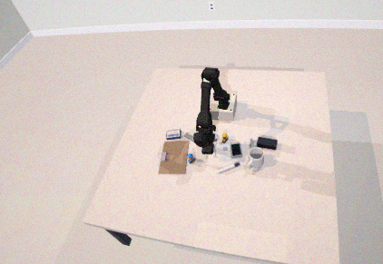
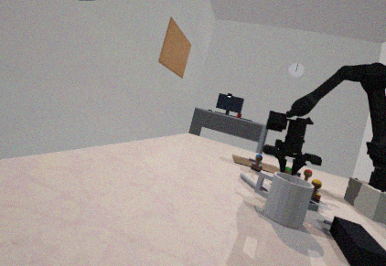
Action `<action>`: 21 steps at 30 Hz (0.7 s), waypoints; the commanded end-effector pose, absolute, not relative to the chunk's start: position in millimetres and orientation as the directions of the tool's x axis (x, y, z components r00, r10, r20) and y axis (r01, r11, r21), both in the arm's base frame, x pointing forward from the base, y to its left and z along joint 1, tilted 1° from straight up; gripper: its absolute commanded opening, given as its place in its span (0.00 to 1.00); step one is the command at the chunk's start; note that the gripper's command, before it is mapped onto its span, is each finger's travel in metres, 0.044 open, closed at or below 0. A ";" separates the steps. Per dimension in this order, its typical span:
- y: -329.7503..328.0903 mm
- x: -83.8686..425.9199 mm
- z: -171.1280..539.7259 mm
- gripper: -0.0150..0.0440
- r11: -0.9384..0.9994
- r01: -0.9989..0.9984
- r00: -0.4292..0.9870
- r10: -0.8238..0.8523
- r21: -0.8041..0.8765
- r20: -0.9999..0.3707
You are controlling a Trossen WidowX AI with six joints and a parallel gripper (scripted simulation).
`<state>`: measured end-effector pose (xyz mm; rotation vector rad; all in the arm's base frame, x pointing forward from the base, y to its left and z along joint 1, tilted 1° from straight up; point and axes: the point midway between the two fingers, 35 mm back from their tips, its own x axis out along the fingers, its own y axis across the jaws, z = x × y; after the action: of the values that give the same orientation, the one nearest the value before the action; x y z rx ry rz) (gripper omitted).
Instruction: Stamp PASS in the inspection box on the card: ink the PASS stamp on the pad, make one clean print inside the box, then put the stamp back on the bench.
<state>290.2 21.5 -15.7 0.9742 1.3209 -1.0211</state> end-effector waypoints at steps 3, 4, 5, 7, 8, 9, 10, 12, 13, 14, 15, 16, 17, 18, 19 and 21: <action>21.9 291.0 -15.9 0.25 0.279 0.960 -0.009 -0.025 -0.015 -1.000; 21.9 291.0 -15.5 0.25 0.279 0.960 -0.009 -0.025 -0.015 -1.000; 21.9 290.9 -15.0 0.25 0.279 0.960 -0.009 -0.025 -0.015 -1.000; 21.9 290.9 -14.0 0.25 0.279 0.960 -0.009 -0.025 -0.015 -1.000; 21.9 290.9 -13.5 0.25 0.279 0.960 -0.009 -0.025 -0.015 -1.000; 22.0 290.9 -13.0 0.25 0.279 0.960 -0.009 -0.025 -0.015 -1.000; 22.0 290.9 -12.5 0.25 0.279 0.960 -0.009 -0.025 -0.015 -1.000; 22.0 290.8 -11.5 0.25 0.279 0.960 -0.009 -0.025 -0.015 -1.000; 22.0 290.8 -11.1 0.25 0.279 0.960 -0.009 -0.025 -0.015 -1.000; 22.0 290.8 -10.6 0.25 0.279 0.960 -0.009 -0.025 -0.015 -1.000; 22.0 290.8 -10.1 0.25 0.279 0.960 -0.009 -0.025 -0.015 -1.000; 22.0 290.8 -9.6 0.25 0.279 0.960 -0.009 -0.025 -0.015 -1.000; 22.0 290.7 -9.1 0.25 0.279 0.960 -0.009 -0.025 -0.015 -1.000; 22.0 290.7 -8.6 0.25 0.279 0.960 -0.009 -0.025 -0.015 -1.000; 22.0 290.7 -8.1 0.25 0.279 0.960 -0.009 -0.025 -0.015 -1.000; 22.0 290.7 -7.1 0.25 0.279 0.960 -0.009 -0.024 -0.015 -1.000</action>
<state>290.4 21.5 -9.4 0.9738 1.3218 -1.0218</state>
